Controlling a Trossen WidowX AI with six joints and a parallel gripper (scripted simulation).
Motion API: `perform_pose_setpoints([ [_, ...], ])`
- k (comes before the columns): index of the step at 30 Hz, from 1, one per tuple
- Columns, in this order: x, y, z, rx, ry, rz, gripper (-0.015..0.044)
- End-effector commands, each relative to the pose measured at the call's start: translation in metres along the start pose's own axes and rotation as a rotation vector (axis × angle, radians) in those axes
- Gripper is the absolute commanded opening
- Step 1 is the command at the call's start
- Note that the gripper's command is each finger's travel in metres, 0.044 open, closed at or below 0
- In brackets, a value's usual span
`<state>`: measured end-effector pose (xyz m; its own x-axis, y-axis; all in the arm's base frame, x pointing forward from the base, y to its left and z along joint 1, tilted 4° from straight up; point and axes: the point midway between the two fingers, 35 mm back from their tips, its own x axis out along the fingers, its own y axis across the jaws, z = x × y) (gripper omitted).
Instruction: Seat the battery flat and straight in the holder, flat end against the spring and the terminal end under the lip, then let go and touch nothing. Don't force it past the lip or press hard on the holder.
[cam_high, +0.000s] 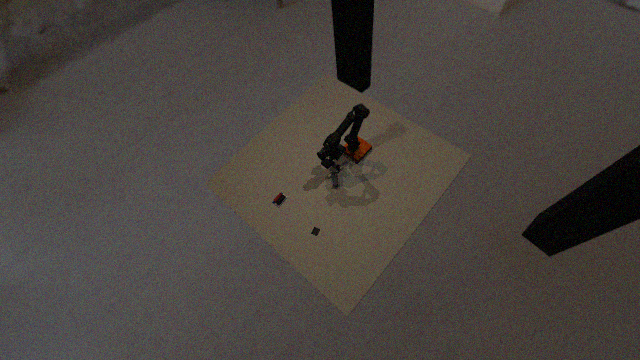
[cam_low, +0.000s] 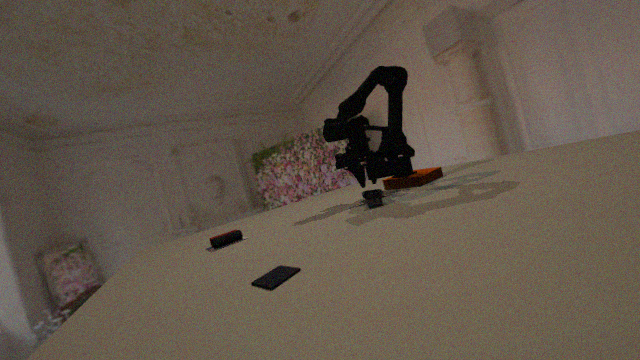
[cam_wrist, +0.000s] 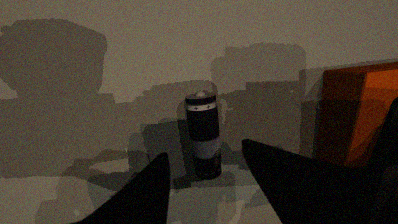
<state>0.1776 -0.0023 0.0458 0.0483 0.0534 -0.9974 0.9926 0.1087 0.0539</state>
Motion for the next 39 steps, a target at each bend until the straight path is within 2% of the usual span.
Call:
perform_pose_setpoints([
  [1, 0.008, -0.002, -0.001, 0.004, 0.006, -0.005, 0.0239],
  [20, 0.036, -0.004, -0.002, 0.005, 0.007, -0.006, 0.0239],
  [25, 0.036, -0.004, -0.002, 0.005, 0.007, -0.006, 0.0108],
  [30, 0.036, -0.004, -0.002, 0.005, 0.007, -0.006, 0.0077],
  [35, 0.035, -0.003, -0.002, 0.005, 0.007, -0.006, 0.0077],
  [39, 0.007, -0.002, -0.001, 0.004, 0.006, -0.005, 0.0077],
])
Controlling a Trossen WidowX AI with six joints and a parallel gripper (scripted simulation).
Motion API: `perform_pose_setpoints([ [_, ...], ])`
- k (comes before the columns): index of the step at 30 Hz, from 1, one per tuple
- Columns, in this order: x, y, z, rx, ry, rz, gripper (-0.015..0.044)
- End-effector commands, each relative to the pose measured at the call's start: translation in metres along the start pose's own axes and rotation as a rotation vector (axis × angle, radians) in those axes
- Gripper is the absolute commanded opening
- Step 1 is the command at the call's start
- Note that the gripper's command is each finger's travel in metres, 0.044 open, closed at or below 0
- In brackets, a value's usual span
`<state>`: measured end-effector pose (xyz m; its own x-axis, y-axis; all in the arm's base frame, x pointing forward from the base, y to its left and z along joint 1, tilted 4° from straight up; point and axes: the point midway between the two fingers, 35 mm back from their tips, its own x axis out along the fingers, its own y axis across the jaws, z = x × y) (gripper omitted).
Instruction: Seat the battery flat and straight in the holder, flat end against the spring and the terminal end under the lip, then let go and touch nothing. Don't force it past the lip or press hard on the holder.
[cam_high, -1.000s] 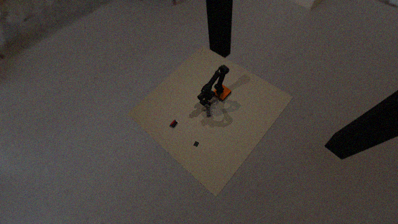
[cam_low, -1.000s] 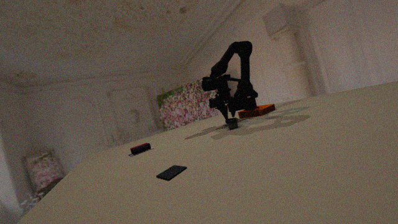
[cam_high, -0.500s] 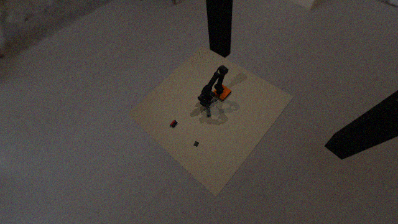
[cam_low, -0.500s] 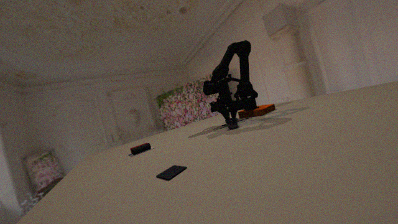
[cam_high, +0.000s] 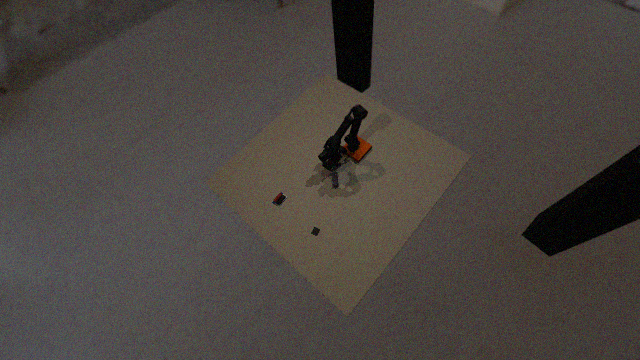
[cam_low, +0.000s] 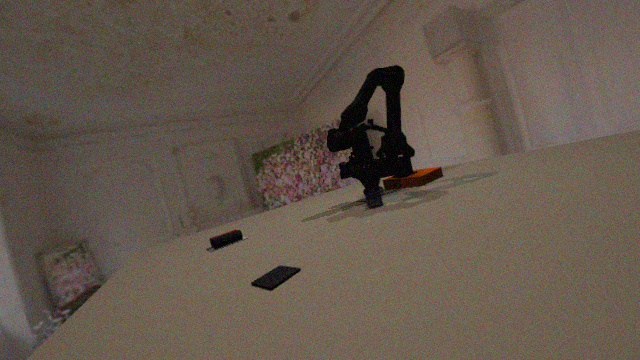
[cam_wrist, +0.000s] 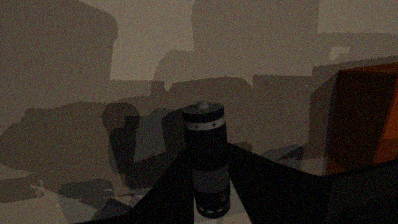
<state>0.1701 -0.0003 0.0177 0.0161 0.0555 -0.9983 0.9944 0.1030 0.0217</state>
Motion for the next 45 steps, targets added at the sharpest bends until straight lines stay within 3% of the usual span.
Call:
perform_pose_setpoints([
  [1, -0.029, 0.006, 0.0, -0.003, 0.001, 0.026, 0.0077],
  [9, -0.044, 0.008, -0.002, -0.09, 0.0, 0.027, 0.0077],
  [45, -0.071, 0.084, -0.07, -2.15, -0.031, 0.034, 0.0077],
])
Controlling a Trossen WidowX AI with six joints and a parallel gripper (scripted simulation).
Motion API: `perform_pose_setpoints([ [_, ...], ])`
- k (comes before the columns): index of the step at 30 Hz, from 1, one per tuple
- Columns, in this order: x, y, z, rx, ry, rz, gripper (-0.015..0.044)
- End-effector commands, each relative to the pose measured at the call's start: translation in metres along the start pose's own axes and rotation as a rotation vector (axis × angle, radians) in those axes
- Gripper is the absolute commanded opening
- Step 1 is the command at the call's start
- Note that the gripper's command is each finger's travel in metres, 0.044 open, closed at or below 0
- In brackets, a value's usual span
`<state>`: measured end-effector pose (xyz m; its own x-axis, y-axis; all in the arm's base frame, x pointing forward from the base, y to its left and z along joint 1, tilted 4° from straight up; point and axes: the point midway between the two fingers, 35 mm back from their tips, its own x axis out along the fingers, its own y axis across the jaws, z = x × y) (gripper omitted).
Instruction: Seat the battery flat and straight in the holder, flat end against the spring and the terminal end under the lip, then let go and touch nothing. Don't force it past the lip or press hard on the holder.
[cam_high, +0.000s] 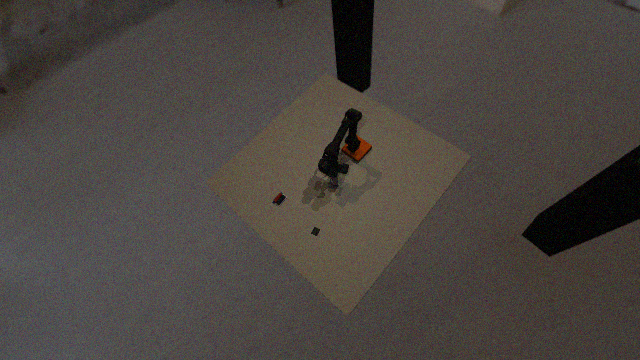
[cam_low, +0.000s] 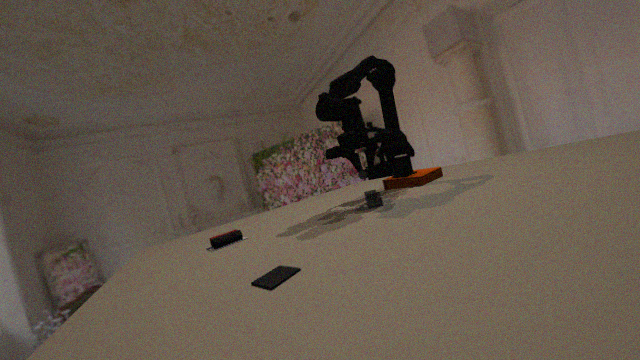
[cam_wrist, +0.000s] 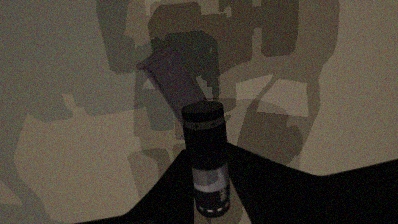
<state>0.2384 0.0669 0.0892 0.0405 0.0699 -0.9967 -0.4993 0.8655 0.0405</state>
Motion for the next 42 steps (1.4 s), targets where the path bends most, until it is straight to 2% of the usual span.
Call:
perform_pose_setpoints([
  [1, -0.004, 0.004, 0.013, -0.217, -0.008, -0.004, 0.0077],
  [6, -0.006, 0.009, 0.022, -0.411, -0.008, 0.001, 0.0077],
  [13, -0.004, 0.009, 0.022, -0.411, -0.017, 0.005, 0.0077],
  [31, 0.034, 0.011, 0.028, -0.397, -0.254, 0.05, 0.0077],
  [42, 0.039, 0.01, 0.027, -0.393, -0.313, 0.065, 0.0077],
])
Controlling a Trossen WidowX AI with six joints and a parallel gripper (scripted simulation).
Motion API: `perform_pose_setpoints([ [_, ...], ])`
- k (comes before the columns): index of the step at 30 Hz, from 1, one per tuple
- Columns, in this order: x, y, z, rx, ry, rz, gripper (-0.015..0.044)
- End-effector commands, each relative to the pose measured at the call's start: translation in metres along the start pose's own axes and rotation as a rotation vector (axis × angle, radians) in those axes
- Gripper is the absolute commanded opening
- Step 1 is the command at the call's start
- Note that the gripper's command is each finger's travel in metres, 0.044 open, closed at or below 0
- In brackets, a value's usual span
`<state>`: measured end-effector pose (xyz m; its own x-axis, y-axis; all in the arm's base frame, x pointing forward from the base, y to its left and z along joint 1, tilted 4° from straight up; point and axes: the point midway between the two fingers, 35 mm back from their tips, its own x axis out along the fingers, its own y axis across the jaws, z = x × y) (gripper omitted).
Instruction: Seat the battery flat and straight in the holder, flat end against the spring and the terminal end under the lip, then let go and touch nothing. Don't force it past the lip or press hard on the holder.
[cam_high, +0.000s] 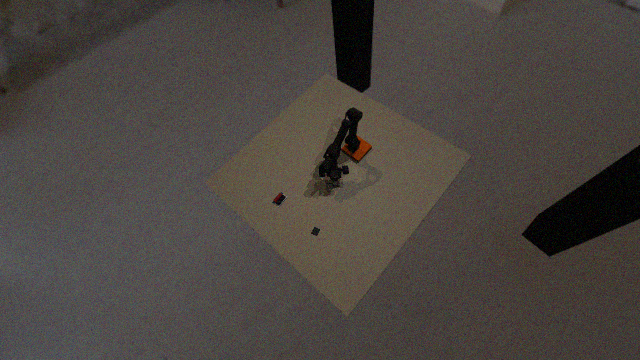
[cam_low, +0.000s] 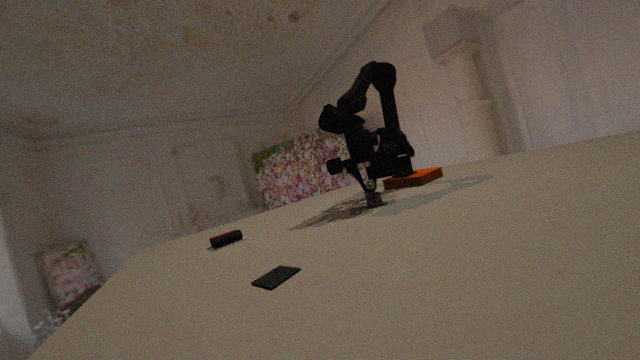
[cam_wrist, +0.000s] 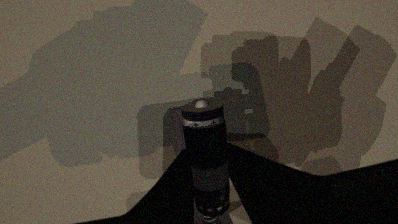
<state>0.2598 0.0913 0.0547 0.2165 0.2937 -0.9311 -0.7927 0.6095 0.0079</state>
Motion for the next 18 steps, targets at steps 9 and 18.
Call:
perform_pose_setpoints([
  [9, 0.006, 0.0007, -0.0059, 0.0, -0.094, 0.008, 0.0077],
  [18, 0.0095, 0.0008, -0.0102, -0.002, -0.165, 0.009, 0.0077],
])
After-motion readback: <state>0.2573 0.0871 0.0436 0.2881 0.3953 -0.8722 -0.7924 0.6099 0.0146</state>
